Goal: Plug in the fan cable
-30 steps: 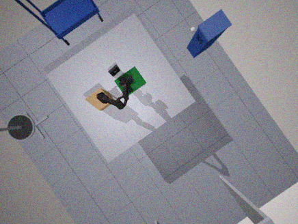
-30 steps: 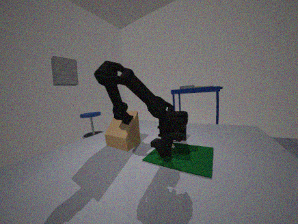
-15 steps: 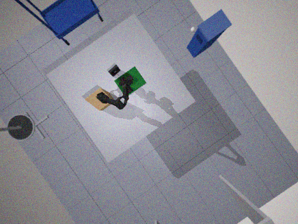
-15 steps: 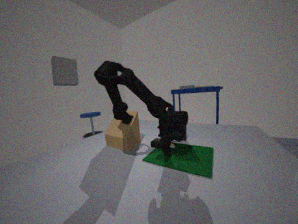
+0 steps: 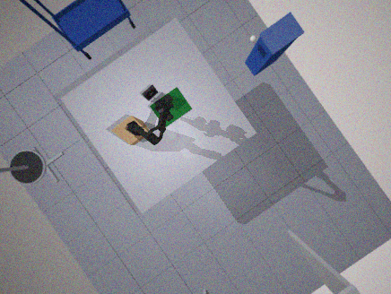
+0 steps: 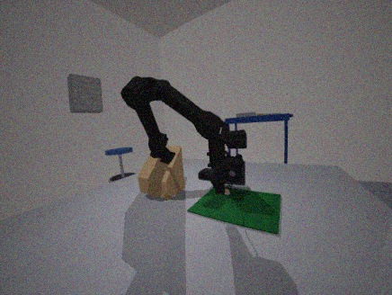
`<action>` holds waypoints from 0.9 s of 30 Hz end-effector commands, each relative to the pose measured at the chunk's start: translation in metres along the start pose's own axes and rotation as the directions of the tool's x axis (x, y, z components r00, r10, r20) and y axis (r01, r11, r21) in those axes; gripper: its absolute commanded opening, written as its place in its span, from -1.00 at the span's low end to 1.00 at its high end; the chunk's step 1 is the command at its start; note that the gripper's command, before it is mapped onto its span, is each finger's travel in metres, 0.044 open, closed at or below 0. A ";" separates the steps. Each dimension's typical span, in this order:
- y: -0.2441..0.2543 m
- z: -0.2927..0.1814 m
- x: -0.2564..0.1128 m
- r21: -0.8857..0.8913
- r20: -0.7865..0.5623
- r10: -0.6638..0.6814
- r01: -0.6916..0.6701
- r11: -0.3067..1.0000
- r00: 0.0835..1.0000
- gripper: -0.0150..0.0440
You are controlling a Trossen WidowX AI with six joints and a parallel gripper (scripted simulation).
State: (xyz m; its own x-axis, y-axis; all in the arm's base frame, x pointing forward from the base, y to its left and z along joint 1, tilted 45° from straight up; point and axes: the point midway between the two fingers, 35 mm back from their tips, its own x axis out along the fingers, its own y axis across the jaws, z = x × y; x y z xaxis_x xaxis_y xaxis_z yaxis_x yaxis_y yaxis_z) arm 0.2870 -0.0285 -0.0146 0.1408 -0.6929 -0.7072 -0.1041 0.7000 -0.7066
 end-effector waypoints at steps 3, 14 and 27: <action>0.006 0.001 -0.001 -0.154 -0.001 0.003 -0.003 0.988 1.000 -0.49; 0.020 0.001 -0.001 -0.510 0.000 0.006 -0.005 0.860 1.000 -0.49; 0.036 0.001 -0.001 -0.834 0.000 0.009 -0.005 0.552 1.000 -0.49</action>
State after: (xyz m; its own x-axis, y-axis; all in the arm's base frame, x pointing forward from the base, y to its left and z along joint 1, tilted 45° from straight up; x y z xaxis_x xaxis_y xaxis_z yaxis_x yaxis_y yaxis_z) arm 0.2849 -0.0049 -0.0365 0.1420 -0.6890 -0.7108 -0.8410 0.2948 -0.4537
